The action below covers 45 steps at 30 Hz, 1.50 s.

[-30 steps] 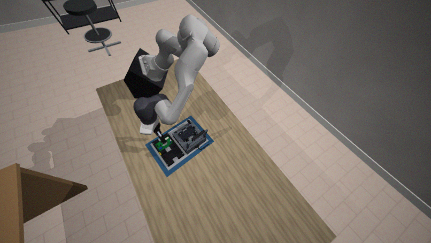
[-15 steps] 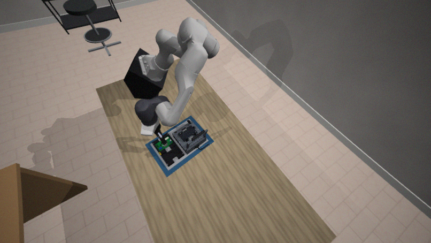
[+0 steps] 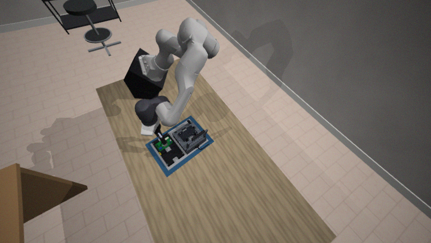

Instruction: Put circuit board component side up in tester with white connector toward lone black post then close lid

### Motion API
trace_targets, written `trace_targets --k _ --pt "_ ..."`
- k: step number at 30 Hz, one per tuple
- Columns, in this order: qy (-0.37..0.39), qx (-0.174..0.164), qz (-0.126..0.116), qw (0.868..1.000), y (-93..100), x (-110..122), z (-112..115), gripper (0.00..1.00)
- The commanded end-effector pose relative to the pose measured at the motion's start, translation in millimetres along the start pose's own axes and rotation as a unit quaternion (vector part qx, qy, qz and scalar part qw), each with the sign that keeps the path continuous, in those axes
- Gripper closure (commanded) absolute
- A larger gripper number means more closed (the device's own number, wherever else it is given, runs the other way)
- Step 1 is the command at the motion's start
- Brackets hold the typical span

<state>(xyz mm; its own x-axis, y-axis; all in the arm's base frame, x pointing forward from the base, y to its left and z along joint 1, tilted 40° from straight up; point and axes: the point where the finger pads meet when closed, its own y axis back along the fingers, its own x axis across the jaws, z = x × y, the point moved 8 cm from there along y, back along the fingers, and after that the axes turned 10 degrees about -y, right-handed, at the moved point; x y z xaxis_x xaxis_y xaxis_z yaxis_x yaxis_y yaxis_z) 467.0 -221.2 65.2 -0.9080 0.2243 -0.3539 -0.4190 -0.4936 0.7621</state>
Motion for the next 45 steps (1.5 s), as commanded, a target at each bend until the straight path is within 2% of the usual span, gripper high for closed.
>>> trace_targets --k 1,32,45 --pt "0.003 0.001 -0.001 1.0 -1.0 -1 0 0.42" --pt "0.003 0.001 -0.001 1.0 -1.8 -1 0 0.42" --pt "0.003 0.001 -0.001 1.0 -15.2 -1 1 0.42"
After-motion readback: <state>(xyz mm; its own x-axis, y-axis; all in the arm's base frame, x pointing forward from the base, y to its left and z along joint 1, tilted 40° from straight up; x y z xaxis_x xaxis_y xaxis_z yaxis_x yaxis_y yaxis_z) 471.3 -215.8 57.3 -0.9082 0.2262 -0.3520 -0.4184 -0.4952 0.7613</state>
